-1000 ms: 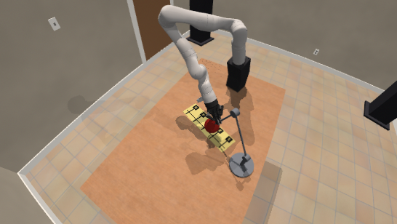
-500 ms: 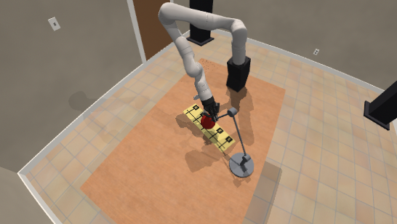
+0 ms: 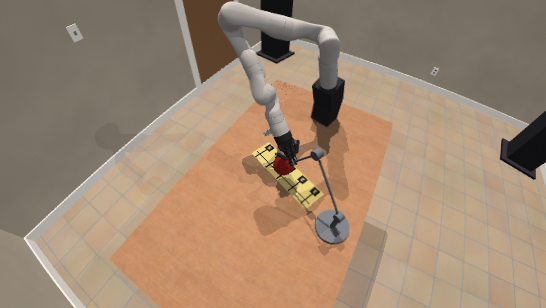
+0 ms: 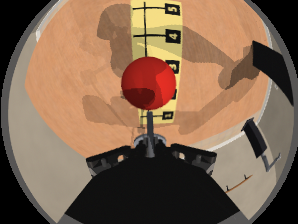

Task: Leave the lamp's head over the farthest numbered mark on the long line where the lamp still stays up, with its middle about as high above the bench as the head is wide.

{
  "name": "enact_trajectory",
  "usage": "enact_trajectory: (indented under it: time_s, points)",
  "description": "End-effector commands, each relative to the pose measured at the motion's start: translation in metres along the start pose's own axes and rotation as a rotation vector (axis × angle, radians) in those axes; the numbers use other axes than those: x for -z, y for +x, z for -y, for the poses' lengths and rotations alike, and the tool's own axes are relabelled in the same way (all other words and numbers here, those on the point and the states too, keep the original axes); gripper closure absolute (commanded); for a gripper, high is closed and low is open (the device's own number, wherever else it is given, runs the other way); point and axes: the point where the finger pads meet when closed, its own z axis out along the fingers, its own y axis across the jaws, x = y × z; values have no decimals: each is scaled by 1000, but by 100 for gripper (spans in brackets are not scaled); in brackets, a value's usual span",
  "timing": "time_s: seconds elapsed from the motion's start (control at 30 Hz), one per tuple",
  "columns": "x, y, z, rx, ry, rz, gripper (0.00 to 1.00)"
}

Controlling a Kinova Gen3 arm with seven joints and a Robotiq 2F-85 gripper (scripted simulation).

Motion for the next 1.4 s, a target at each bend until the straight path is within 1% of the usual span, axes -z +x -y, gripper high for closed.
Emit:
enact_trajectory:
  time_s: [0.0,0.17,0.2,0.67,1.37]
  points:
    - [3,7,5,-4,11,-11,100]
    - [4,8,5,-4,11,-11,100]
    - [4,7,5,-3,10,-10,0]
    - [1,2,2,1,2,-1,0]
    - [2,2,2,0,2,-1,0]
